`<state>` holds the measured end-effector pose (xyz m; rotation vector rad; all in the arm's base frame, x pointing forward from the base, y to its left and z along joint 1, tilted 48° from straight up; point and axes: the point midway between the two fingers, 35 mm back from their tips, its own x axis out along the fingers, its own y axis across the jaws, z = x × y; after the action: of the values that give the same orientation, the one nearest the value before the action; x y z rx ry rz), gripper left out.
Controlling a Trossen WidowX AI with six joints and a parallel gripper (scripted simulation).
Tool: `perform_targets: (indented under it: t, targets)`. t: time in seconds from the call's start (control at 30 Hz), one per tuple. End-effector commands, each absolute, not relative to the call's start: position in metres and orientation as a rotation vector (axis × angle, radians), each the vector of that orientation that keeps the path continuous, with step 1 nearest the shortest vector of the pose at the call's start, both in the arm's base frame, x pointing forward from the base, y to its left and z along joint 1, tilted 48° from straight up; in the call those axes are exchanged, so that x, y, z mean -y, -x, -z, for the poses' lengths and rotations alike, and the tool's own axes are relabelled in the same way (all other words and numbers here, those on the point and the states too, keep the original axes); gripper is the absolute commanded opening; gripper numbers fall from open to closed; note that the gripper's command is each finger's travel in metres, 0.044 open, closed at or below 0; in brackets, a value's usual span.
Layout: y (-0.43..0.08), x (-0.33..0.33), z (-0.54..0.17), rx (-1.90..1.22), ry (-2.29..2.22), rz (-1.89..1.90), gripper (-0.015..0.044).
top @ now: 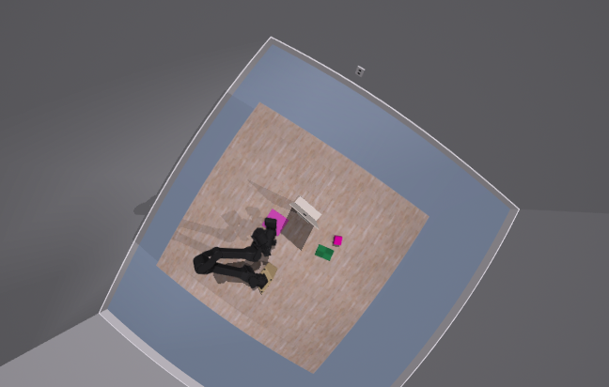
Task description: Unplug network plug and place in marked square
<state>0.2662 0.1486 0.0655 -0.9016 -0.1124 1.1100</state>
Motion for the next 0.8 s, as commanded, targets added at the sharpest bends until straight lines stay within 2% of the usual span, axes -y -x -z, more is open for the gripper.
perform_targets:
  t: [0.0, 0.77]
  targets:
    - [-0.264, -0.151, -0.060, 0.100, 0.895, -1.112, 0.0000]
    - [-0.261, -0.165, -0.050, 0.104, 0.889, -1.109, 0.0000]
